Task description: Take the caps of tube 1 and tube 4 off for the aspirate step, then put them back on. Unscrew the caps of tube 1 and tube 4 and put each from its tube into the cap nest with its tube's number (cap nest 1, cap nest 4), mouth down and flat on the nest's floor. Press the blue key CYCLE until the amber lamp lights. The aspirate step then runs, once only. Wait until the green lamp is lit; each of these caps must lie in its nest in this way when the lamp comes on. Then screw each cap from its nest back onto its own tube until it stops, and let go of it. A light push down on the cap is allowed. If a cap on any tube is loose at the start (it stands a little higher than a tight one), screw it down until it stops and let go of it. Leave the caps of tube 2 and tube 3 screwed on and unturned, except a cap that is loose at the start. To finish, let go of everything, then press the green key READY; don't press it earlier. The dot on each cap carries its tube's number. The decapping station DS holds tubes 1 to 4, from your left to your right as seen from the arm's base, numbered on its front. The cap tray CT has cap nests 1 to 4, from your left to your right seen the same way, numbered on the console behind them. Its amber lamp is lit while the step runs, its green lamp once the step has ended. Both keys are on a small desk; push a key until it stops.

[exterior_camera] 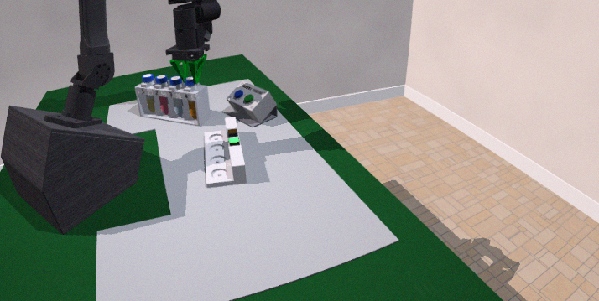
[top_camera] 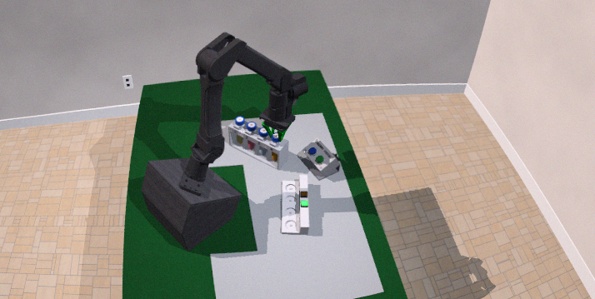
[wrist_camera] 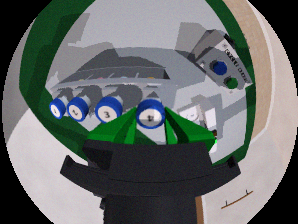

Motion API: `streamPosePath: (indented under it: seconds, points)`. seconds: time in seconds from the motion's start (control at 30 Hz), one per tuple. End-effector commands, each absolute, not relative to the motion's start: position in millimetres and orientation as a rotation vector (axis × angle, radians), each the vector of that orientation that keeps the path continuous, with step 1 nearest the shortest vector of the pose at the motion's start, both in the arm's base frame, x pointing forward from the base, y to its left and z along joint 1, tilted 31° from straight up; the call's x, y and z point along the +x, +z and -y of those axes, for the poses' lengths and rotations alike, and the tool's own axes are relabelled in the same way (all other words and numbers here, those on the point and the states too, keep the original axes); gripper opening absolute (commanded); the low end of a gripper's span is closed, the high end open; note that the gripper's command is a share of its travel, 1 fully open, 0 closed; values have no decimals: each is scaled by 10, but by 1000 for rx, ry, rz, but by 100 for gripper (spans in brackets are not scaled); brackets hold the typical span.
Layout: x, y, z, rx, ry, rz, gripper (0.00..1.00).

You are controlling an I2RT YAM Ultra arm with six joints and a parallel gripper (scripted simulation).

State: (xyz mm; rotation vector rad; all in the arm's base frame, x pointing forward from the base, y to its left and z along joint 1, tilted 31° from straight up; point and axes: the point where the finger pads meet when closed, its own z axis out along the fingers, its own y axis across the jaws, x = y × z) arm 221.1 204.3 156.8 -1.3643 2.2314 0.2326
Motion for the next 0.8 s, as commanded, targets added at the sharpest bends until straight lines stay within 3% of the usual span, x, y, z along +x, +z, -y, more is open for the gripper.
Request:
streamPosePath:
  seconds: [0.0,0.27,0.77]
  points:
    - [2215,1605,-2046,-1367,232,-2217,0]
    - [2215,1604,-2046,-1367,232,-2217,0]
    - [2217,1599,-2048,-869,383,-2490,0]
